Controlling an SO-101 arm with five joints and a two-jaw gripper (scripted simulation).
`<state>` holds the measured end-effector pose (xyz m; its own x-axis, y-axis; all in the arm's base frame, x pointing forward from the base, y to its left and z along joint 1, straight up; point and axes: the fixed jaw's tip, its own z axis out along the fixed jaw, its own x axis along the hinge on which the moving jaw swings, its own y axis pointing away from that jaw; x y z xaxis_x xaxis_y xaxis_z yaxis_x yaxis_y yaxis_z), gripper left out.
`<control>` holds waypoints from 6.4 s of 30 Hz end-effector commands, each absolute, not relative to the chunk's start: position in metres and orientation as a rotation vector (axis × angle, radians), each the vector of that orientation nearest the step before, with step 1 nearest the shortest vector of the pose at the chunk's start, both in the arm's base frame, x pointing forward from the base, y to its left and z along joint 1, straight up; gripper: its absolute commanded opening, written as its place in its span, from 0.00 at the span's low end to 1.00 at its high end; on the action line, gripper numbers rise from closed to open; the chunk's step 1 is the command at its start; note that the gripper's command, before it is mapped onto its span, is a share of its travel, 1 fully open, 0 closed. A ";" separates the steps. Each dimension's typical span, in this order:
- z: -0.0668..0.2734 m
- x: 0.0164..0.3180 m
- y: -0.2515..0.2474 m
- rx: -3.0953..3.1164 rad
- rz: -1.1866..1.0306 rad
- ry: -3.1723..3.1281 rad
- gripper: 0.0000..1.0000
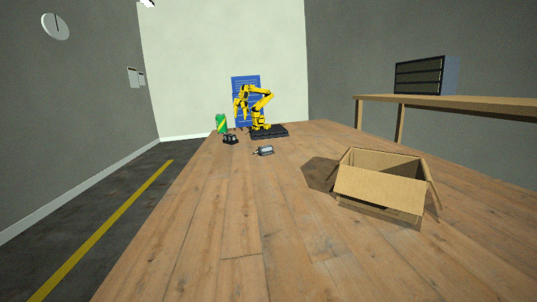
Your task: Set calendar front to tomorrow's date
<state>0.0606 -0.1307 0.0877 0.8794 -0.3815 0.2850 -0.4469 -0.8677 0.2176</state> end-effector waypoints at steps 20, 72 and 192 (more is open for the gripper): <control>0.128 0.060 -0.133 2.449 0.610 -0.555 0.35; 0.129 0.067 -0.153 2.128 0.799 -1.812 0.35; 0.035 0.078 -0.165 1.147 -0.001 -2.925 0.35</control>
